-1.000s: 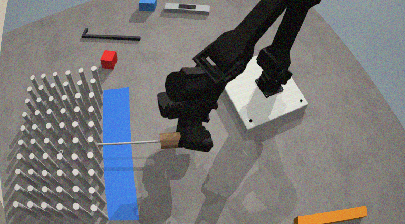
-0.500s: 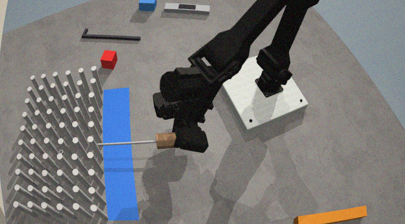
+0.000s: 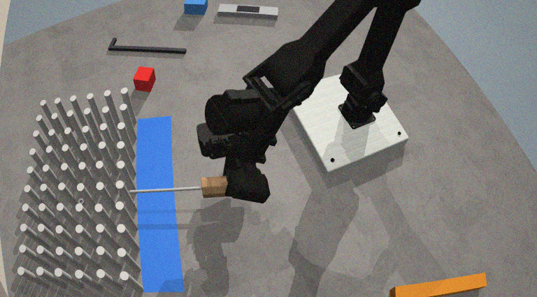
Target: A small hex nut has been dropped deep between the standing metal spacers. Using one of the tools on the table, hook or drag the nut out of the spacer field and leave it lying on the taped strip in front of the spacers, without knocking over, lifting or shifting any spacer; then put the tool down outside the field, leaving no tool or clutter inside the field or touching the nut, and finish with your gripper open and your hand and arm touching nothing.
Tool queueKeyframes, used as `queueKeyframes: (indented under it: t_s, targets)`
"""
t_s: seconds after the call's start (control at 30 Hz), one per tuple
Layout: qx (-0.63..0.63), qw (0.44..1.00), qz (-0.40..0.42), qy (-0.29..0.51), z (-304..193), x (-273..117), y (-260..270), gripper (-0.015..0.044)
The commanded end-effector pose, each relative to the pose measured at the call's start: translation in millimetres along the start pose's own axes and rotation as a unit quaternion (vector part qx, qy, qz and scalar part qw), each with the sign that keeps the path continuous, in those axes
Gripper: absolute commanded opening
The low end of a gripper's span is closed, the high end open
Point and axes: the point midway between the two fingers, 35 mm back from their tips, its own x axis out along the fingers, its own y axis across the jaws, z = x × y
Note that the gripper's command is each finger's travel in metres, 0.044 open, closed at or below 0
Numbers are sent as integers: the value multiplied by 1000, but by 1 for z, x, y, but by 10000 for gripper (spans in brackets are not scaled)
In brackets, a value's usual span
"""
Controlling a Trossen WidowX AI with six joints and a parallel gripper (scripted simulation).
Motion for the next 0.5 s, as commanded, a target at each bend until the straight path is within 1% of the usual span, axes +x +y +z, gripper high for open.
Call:
queueKeyframes:
  t_s: [0.0,0.47]
  targets:
    - [-2,1000,5,-4,7,1,3,0]
    - [-2,1000,5,-5,15,4,3,0]
